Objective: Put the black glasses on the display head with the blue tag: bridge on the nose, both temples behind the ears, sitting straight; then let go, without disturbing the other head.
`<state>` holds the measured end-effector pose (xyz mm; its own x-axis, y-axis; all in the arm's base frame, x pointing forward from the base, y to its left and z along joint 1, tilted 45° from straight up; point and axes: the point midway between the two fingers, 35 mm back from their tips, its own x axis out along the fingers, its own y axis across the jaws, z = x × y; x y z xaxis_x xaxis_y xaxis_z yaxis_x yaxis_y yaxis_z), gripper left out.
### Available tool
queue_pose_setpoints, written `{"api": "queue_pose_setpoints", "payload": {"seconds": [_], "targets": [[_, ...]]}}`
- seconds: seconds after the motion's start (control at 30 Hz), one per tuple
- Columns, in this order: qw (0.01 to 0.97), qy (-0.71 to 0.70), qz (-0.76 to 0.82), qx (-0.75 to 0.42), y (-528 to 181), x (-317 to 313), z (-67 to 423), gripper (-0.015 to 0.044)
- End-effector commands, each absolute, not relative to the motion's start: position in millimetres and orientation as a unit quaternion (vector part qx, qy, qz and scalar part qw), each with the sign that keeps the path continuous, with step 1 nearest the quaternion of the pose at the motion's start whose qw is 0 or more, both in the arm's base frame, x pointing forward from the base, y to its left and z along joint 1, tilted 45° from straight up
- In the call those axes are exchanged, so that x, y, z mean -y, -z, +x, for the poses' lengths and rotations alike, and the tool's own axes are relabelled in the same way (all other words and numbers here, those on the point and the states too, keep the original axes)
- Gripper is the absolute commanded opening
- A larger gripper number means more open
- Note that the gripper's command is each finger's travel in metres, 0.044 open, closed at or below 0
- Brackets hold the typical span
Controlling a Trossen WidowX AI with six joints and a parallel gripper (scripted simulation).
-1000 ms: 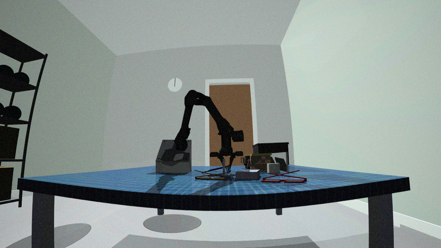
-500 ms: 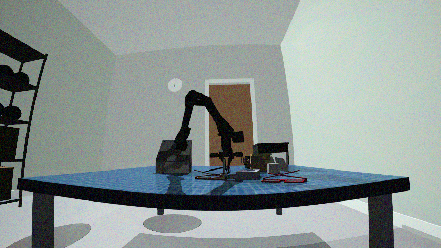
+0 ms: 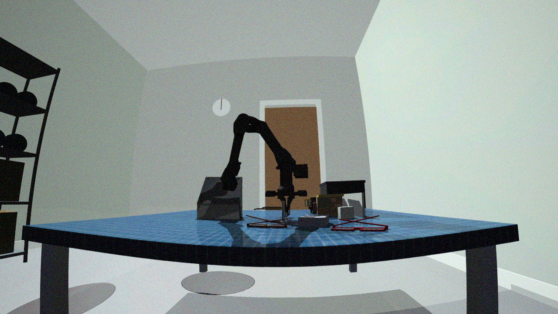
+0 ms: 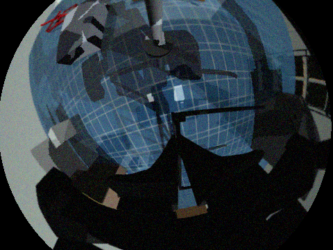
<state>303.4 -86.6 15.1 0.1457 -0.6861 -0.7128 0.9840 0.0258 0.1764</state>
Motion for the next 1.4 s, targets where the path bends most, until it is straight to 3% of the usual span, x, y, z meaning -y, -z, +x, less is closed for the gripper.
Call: {"api": "queue_pose_setpoints", "payload": {"seconds": [0.0,0.57,1.37], "targets": [[0.681,0.611,0.337,-0.221,-28,73,305,0.0],[0.686,0.607,0.327,-0.233,-75,19,296,0.0],[0.77,0.45,0.133,-0.433,-107,31,275,0.0]]}}
